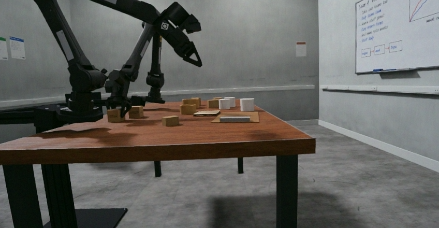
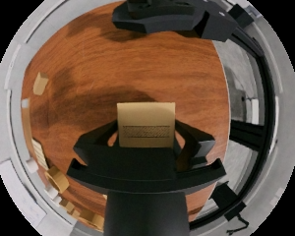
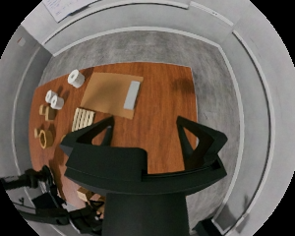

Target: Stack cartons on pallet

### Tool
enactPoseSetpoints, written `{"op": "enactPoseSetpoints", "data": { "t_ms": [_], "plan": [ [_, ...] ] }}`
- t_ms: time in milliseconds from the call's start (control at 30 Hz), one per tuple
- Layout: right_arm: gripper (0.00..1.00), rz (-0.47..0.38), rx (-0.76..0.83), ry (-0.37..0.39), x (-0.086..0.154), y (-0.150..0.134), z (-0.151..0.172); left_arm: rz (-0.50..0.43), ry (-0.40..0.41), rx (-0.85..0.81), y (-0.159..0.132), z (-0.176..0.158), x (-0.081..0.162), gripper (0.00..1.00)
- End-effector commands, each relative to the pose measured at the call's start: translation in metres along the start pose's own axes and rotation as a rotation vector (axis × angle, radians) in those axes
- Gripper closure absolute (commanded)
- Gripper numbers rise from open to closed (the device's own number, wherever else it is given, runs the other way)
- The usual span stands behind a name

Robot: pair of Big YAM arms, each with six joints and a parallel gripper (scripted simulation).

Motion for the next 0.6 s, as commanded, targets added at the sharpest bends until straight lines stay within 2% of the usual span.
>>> {"op": "enactPoseSetpoints", "data": {
  "t_ms": [0,200,300,333,567],
  "plan": [
    [0.00,-0.053,0.009,-0.012,0.008,0.023,-0.005,-0.011,-0.002,-0.006,-0.002,0.003,0.007,0.18],
    [0.00,-0.053,0.009,-0.012,0.008,0.023,-0.005,0.000,-0.003,-0.006,-0.005,0.004,0.012,0.16],
    [0.00,-0.053,0.009,-0.012,0.008,0.023,-0.005,0.026,-0.003,-0.011,-0.018,0.004,0.014,0.16],
    [0.00,-0.053,0.009,-0.012,0.008,0.023,-0.005,0.007,-0.003,-0.007,-0.009,0.004,0.015,0.16],
    [0.00,-0.053,0.009,-0.012,0.008,0.023,-0.005,0.023,-0.005,-0.008,-0.019,-0.002,0.027,0.16]
  ]
}}
Point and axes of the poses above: on each arm, the point where the finger pads meet when closed, its own x axis back along the fingers, its own z axis across the jaws, y = z × x, the point moved 10 cm from there along x, back along the fingers, and after that the axes turned 6 degrees about x, right-handed, at the moved point
